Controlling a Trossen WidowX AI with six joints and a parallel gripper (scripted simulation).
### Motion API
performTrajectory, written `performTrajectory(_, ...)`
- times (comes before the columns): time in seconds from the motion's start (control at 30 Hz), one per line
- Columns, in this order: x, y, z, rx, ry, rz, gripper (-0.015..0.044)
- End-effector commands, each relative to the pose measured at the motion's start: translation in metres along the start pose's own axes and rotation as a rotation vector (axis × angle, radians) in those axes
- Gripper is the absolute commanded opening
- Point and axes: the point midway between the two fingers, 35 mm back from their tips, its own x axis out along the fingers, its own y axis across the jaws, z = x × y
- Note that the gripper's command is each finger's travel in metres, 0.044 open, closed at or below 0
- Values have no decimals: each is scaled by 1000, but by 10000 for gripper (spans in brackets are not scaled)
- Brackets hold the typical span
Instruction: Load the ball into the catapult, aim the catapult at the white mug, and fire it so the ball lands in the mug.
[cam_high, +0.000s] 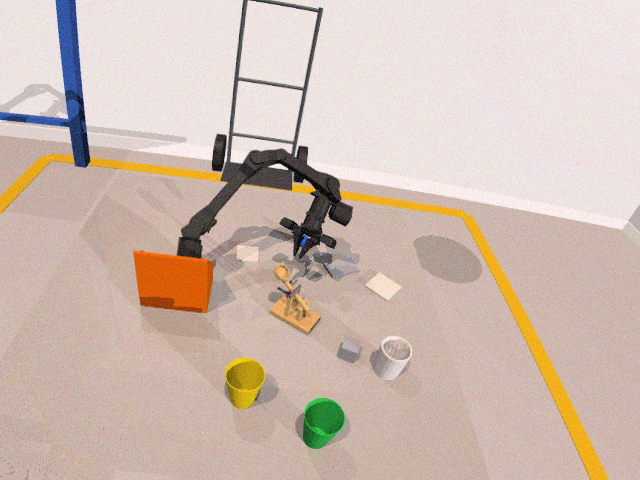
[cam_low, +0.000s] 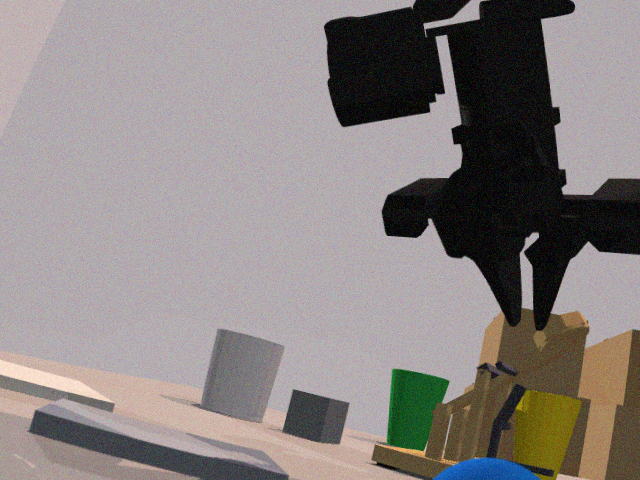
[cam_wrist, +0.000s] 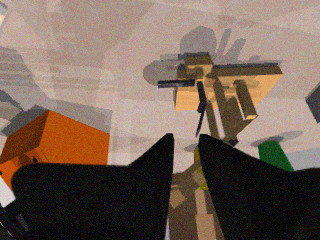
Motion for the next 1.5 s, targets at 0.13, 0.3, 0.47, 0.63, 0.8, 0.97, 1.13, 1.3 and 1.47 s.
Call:
performTrajectory(0.13,8,-42,-3,201,-113,-9,263)
performTrajectory(0.3,9,-71,-10,336,-196,-21,394)
performTrajectory(0.47,10,-101,-20,468,-280,-31,440)
performTrajectory(0.63,10,-133,-31,611,-373,-39,440)
performTrajectory(0.8,8,-166,-45,752,-469,-43,440)
performTrajectory(0.97,7,-198,-63,889,-573,-42,440)
performTrajectory(1.13,5,-229,-85,1020,-679,-36,440)
performTrajectory(1.3,4,-256,-111,1143,-783,-26,440)
performTrajectory(1.47,3,-281,-139,1258,-888,-12,440)
